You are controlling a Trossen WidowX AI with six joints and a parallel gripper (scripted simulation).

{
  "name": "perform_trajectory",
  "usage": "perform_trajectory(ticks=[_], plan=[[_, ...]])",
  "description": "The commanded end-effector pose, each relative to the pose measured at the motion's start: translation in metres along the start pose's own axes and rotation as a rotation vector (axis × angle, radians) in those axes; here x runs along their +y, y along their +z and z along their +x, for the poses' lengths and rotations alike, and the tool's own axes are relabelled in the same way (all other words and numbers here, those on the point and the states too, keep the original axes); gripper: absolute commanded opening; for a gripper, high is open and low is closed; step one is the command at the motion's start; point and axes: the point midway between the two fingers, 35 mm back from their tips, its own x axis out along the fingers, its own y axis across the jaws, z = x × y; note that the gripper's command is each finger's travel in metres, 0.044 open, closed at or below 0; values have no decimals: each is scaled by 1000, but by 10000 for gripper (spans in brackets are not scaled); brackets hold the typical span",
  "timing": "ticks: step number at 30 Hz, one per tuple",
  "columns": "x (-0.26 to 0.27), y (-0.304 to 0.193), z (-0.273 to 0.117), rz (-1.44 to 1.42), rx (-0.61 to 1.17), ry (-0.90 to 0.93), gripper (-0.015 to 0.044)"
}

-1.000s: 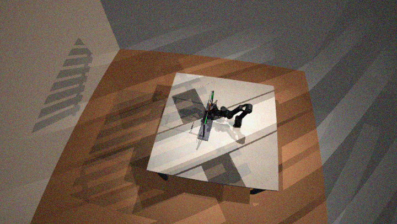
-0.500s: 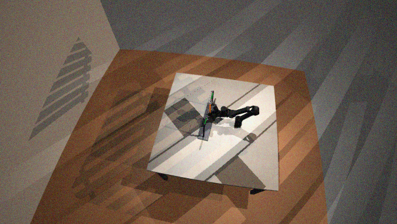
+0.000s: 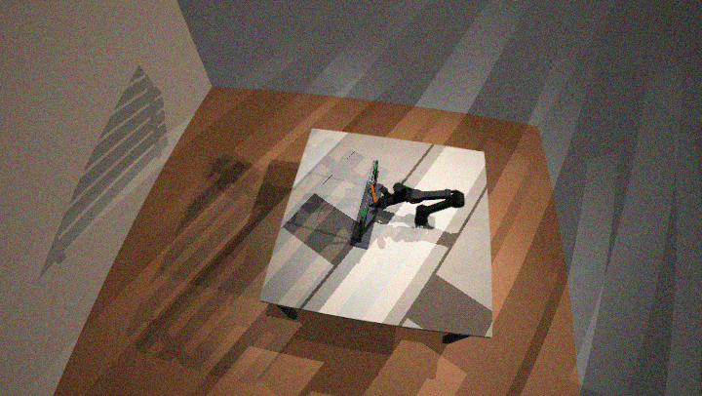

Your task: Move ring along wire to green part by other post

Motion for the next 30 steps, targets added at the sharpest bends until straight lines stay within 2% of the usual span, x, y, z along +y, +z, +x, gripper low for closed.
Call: perform_trajectory(ticks=[1, 7, 30], plan=[[18, 2, -11, 77, 55, 48, -150], [36, 4, -21, 179, 116, 107, -150], [82, 20, -31, 456, 122, 257, -150]])
